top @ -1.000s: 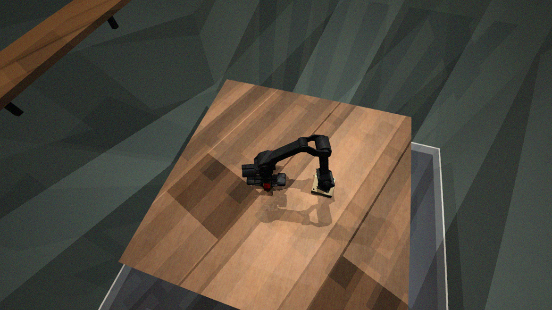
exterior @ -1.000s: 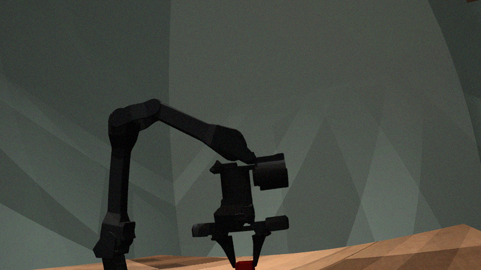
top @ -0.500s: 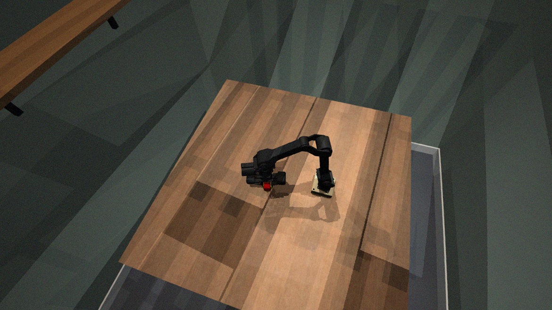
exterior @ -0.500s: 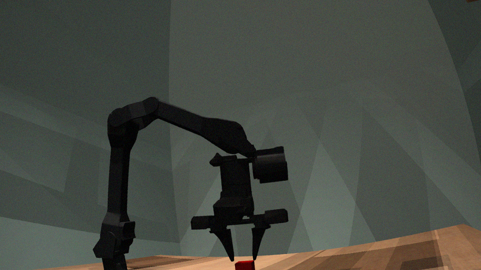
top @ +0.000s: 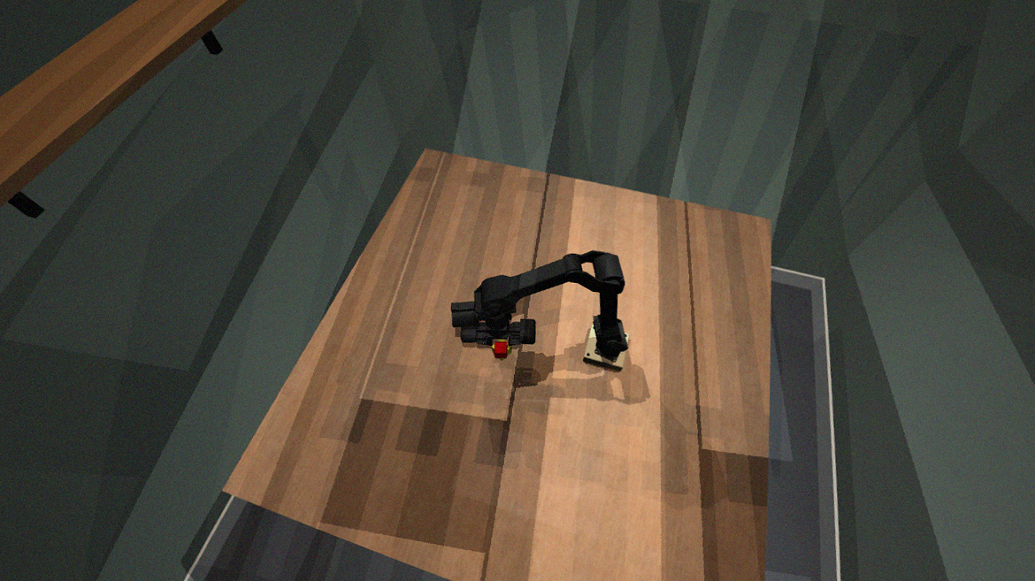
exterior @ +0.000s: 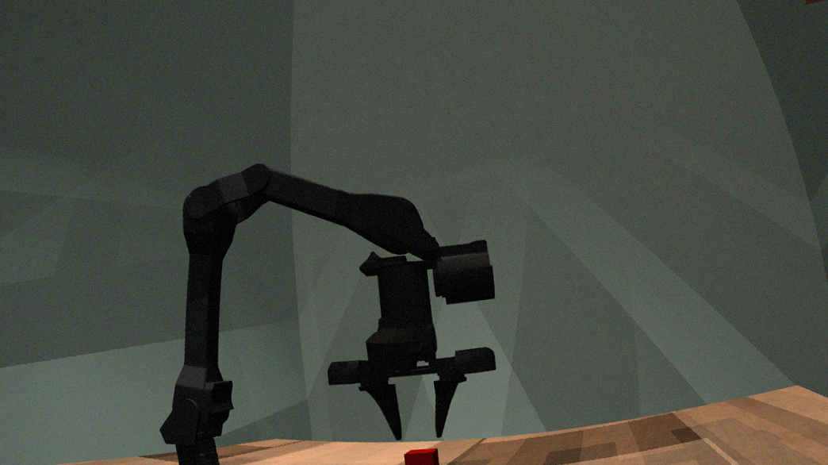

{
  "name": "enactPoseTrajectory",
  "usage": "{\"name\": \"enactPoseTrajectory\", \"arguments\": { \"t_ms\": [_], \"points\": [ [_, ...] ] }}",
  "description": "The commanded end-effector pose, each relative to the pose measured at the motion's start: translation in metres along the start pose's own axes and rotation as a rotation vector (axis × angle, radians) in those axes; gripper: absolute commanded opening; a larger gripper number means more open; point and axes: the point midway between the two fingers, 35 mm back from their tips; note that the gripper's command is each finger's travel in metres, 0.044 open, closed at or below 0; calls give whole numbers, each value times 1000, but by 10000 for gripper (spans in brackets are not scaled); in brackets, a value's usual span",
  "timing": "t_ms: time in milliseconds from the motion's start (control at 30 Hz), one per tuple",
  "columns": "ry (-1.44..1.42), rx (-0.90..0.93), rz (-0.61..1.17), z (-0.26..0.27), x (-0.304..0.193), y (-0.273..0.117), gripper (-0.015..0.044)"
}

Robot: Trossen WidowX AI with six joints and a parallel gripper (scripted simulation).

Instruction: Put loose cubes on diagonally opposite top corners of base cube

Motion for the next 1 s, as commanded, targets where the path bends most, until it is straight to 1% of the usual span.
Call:
{"name": "enactPoseTrajectory", "arguments": {
  "t_ms": [0,367,733,967],
  "points": [
    [-29,-1,0,5,11,-2,265],
    [-246,3,-2,29,107,-20,265],
    [-459,3,-11,21,209,-37,265],
    [-472,3,-12,20,215,-38,265]
  ]
}}
Point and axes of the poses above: the point midway between the two fingers, 35 mm back from their tips, its own y axis out along the fingers, its own z axis across the jaws, x = y × z, and after that the axes turned 7 degrees about y, right-handed
